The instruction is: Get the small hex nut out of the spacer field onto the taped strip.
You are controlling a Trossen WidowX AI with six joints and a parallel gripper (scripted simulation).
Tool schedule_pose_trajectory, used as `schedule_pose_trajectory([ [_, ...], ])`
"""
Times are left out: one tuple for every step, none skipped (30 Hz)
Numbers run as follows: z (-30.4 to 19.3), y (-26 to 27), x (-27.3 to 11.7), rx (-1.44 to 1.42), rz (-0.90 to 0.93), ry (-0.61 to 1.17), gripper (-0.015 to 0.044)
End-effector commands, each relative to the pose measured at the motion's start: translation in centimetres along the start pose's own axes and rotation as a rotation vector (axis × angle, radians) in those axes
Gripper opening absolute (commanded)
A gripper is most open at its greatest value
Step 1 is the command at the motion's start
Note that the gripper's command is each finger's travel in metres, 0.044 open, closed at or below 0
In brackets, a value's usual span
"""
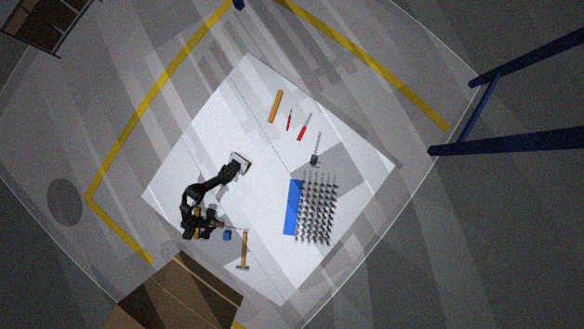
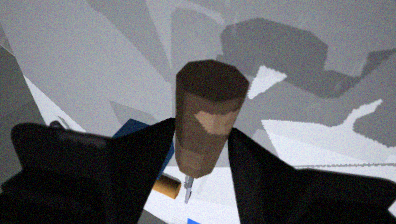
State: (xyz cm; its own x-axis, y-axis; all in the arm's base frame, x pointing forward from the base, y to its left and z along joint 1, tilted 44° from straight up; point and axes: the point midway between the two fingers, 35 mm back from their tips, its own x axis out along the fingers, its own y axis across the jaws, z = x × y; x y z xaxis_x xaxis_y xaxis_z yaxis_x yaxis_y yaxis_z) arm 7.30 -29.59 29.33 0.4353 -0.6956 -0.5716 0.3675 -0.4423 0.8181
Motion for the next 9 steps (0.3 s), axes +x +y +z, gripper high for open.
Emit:
schedule_pose_trajectory([
  [-0.01,0.05,-0.05,0.000,0.001,0.000,0.0236],
  [-0.01,0.05,-0.05,0.000,0.001,0.000,0.0263],
  [-0.01,0.05,-0.05,0.000,0.001,0.000,0.0289],
  [-0.01,0.05,-0.05,0.000,0.001,0.000,0.0315],
  [-0.01,0.05,-0.05,0.000,0.001,0.000,0.0341],
  [-0.01,0.05,-0.05,0.000,0.001,0.000,0.0368],
  [-0.01,0.05,-0.05,0.000,0.001,0.000,0.0394],
  [-0.01,0.05,-0.05,0.000,0.001,0.000,0.0420],
  [-0.01,0.05,-0.05,0.000,0.001,0.000,0.0440],
])
